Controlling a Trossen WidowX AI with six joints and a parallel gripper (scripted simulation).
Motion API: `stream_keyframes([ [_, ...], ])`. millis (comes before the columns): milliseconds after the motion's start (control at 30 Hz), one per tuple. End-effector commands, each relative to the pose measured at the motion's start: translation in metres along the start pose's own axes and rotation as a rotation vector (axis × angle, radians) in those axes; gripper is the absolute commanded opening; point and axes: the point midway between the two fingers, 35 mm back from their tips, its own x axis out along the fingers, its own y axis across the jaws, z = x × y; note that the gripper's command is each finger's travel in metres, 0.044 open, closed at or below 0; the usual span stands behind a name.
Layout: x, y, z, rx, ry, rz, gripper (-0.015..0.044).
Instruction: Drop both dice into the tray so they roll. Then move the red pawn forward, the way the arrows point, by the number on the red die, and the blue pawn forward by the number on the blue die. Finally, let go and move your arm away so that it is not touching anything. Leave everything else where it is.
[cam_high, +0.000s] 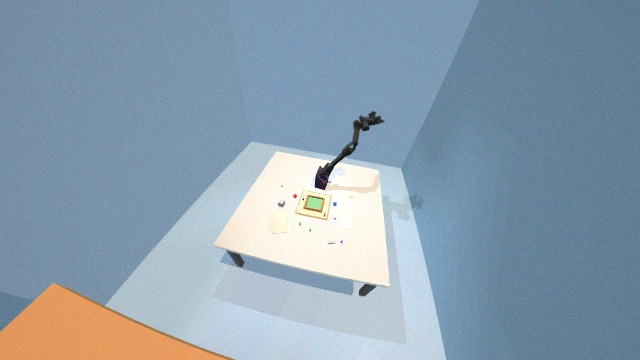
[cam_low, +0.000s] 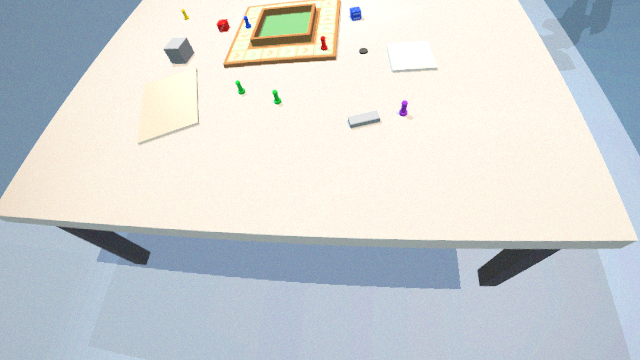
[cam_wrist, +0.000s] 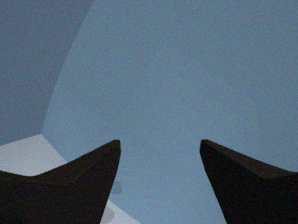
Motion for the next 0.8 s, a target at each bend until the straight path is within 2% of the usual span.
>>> stream_keyframes([
  [0, -0.026, 0.019, 0.036, -0.001, -0.128, 0.04, 0.0275],
  [333, -0.123, 0.056, 0.122, 0.019, -0.485, 0.158, 0.0275],
  [767, -0.298, 0.077, 0.194, 0.079, -0.97, 0.348, 0.0275],
])
